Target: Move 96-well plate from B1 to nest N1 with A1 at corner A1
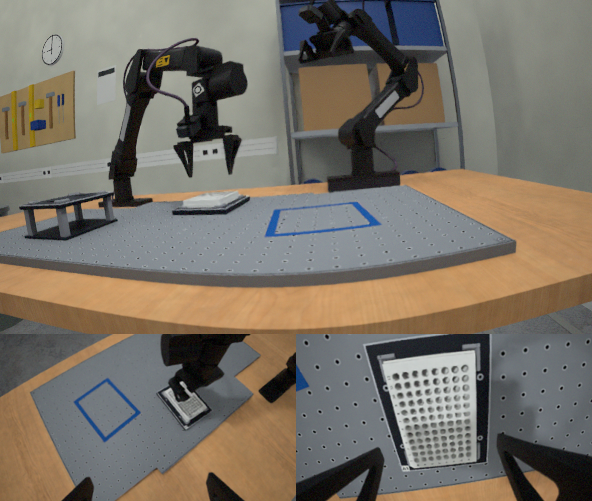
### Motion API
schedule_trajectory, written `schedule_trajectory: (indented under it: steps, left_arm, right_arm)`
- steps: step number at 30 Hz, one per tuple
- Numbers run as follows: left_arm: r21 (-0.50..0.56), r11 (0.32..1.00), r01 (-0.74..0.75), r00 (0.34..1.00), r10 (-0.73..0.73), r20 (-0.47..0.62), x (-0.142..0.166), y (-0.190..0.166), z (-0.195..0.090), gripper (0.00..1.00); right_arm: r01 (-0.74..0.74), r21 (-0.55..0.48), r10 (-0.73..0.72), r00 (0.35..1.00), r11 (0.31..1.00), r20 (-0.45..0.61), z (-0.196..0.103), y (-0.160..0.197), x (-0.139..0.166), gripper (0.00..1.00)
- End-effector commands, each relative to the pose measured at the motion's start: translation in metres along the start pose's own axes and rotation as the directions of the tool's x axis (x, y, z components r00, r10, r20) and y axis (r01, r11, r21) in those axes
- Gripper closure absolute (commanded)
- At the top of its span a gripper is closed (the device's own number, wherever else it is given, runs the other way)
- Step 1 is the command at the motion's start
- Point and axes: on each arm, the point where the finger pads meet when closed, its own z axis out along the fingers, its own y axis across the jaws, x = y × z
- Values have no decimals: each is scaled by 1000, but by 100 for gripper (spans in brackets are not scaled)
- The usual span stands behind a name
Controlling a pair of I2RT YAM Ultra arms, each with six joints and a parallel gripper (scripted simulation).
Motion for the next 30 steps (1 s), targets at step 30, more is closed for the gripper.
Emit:
schedule_trajectory:
  steps: [30]
  left_arm:
    - [171,980,-104,994,96,57,33,-1,-46,0]
  right_arm:
    - [-6,-16,6,1000,1000,6,-8,3,-3,0]
